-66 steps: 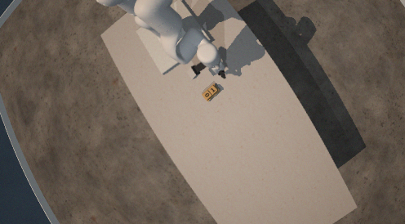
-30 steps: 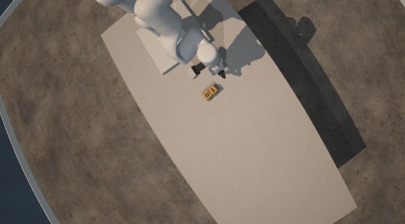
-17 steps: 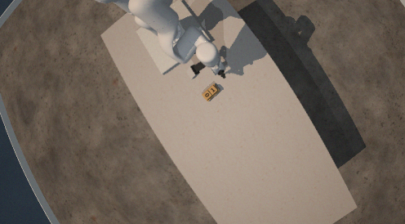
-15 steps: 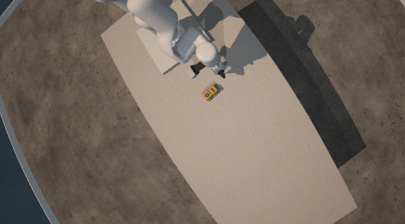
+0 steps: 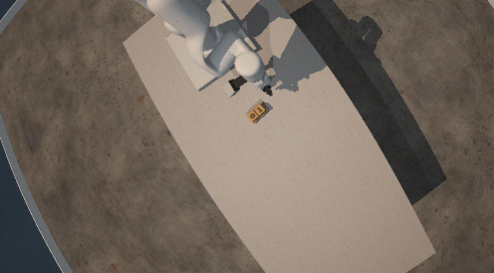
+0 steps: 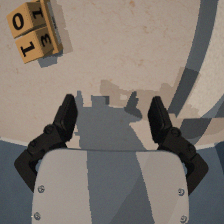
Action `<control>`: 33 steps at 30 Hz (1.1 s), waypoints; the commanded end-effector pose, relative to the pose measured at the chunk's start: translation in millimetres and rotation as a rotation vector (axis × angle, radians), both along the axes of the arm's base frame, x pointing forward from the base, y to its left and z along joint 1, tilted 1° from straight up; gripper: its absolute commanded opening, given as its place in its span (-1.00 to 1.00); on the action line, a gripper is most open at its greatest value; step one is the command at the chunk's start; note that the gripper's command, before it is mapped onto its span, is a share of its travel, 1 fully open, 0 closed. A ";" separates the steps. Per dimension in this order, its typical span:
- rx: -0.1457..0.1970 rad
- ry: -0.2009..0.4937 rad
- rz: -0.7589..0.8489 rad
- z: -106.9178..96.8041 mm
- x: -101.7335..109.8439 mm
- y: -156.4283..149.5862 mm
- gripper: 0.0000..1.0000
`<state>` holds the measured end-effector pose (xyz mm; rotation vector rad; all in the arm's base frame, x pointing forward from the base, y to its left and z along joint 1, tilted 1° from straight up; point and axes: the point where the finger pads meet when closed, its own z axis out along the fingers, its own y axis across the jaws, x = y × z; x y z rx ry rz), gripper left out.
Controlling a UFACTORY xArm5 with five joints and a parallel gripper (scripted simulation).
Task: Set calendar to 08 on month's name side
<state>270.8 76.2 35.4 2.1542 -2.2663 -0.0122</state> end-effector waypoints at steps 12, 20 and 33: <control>0.002 -0.003 0.000 1.8 -2.9 -23.4 1.00; 0.002 -0.003 0.000 0.9 -3.3 -25.6 1.00; 0.002 -0.003 0.000 -23.9 -3.6 -25.7 1.00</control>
